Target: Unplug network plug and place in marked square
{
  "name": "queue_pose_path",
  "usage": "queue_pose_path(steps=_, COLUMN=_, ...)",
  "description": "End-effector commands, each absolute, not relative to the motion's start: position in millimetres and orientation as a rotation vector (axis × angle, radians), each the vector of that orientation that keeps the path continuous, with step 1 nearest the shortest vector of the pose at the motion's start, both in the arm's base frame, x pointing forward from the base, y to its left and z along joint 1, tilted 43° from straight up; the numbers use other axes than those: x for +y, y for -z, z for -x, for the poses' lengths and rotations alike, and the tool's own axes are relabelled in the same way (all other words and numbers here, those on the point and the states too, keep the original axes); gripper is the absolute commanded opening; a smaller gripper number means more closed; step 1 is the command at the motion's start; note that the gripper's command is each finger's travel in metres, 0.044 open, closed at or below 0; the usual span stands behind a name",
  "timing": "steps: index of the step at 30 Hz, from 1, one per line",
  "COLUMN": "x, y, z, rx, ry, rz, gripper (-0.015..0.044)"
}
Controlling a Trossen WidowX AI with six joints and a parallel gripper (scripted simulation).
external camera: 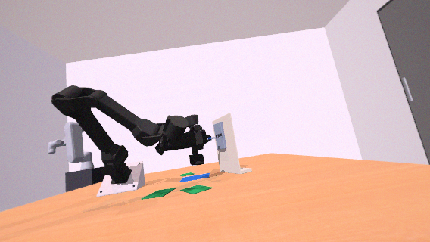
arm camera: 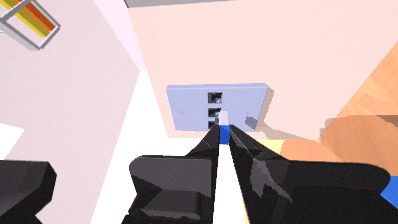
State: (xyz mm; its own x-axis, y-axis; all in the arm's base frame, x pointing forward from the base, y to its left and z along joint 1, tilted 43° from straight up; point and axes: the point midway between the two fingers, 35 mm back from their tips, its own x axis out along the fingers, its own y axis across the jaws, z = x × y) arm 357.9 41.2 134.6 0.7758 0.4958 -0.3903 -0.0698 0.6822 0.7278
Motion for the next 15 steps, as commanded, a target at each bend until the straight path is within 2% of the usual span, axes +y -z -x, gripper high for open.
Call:
queue_pose_path(steps=1, x=41.2, y=-137.4, z=-354.8, rx=0.606, ry=-0.347, rz=-0.756, gripper=0.0000)
queue_pose_path(steps=15, x=39.2, y=-138.4, z=-347.6, rx=0.607, ry=-0.347, rz=-0.756, gripper=0.0000)
